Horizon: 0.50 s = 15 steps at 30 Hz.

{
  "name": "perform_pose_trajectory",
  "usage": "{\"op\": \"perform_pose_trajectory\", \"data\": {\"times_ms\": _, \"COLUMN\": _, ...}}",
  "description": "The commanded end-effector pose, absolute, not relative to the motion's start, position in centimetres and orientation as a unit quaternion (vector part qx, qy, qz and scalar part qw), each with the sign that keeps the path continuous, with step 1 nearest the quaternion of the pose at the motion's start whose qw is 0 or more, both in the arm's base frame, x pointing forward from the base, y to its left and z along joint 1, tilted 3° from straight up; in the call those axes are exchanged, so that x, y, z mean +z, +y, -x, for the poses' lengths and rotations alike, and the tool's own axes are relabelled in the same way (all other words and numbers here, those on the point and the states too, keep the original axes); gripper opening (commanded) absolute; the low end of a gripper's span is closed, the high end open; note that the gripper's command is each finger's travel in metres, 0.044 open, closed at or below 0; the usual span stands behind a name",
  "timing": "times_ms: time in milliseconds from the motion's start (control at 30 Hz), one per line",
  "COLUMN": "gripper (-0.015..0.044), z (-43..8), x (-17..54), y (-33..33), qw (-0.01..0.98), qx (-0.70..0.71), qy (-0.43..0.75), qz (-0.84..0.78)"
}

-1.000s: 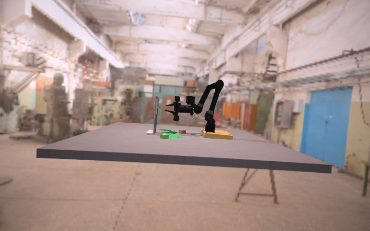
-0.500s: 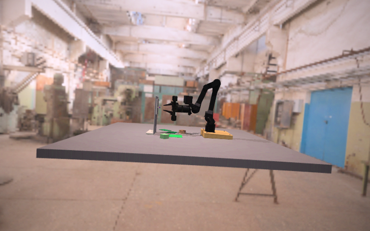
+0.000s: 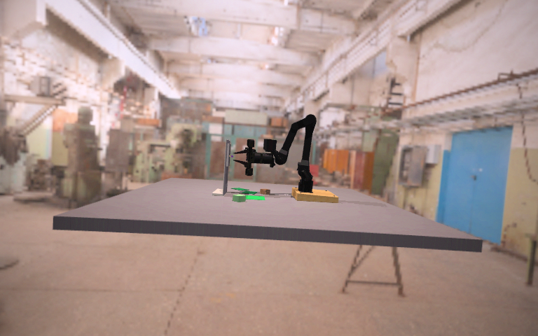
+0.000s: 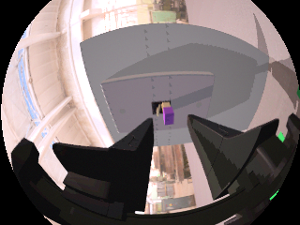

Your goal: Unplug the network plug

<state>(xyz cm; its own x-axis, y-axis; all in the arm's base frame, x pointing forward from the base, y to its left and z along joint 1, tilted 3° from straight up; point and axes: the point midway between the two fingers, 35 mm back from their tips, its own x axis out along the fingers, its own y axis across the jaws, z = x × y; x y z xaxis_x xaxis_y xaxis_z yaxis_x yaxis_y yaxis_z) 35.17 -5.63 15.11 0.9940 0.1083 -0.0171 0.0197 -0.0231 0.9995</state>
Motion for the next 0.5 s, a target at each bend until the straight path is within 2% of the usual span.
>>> {"op": "perform_pose_trajectory", "data": {"times_ms": 0, "gripper": 0.0156, "z": -35.82, "x": 15.39, "y": -5.81, "qw": 0.698, "qx": 0.034, "qy": 0.040, "qz": -0.715}}
{"op": "perform_pose_trajectory", "data": {"times_ms": 267, "gripper": 0.0156, "z": -36.62, "x": 15.26, "y": -5.88, "qw": 0.698, "qx": 0.034, "qy": 0.039, "qz": -0.715}}
{"op": "perform_pose_trajectory", "data": {"times_ms": 467, "gripper": 0.0116, "z": -36.62, "x": 15.26, "y": -5.88, "qw": 0.698, "qx": 0.034, "qy": 0.039, "qz": -0.715}}
